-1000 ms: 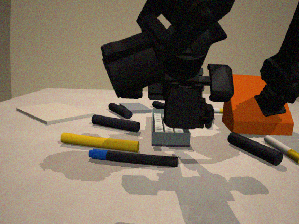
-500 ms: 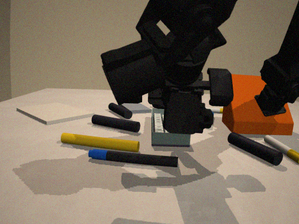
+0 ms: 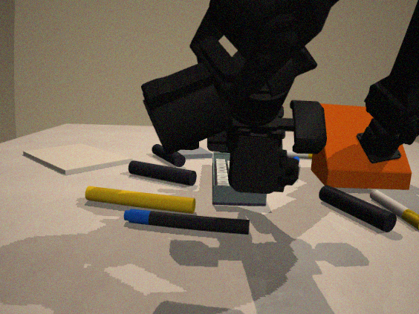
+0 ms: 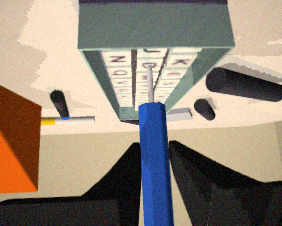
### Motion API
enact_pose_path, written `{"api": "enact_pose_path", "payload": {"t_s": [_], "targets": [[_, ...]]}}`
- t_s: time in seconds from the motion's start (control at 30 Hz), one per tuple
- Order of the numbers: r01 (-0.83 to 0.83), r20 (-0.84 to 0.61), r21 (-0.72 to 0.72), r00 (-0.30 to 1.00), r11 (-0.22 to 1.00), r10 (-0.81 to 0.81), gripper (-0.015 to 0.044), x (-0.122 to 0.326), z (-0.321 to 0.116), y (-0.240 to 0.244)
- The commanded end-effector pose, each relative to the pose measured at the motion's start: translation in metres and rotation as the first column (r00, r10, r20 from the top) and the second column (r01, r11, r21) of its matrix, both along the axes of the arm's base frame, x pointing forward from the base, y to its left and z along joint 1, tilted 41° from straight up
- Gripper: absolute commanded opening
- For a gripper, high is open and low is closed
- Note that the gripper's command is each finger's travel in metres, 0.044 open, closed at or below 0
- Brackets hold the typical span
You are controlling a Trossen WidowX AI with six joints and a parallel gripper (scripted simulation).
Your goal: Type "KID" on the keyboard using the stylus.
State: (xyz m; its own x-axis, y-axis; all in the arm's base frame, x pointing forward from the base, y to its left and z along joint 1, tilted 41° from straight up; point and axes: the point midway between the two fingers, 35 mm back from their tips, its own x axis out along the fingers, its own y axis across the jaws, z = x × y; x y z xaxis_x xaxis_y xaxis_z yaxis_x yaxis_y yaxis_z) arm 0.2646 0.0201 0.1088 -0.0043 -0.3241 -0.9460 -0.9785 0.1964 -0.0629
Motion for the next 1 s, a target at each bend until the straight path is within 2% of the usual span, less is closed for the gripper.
{"api": "enact_pose_path", "payload": {"t_s": [0.0, 0.5, 0.8, 0.97], "targets": [[0.003, 0.000, 0.003, 1.000, 1.000, -0.003, 0.0081, 0.000, -0.002, 0.002], [0.003, 0.000, 0.003, 1.000, 1.000, -0.003, 0.0081, 0.000, -0.002, 0.002], [0.003, 0.001, 0.002, 1.000, 1.000, -0.003, 0.0081, -0.006, 0.024, -0.021], [0.008, 0.005, 0.005, 1.000, 1.000, -0.008, 0.0084, -0.005, 0.023, -0.019]]}}
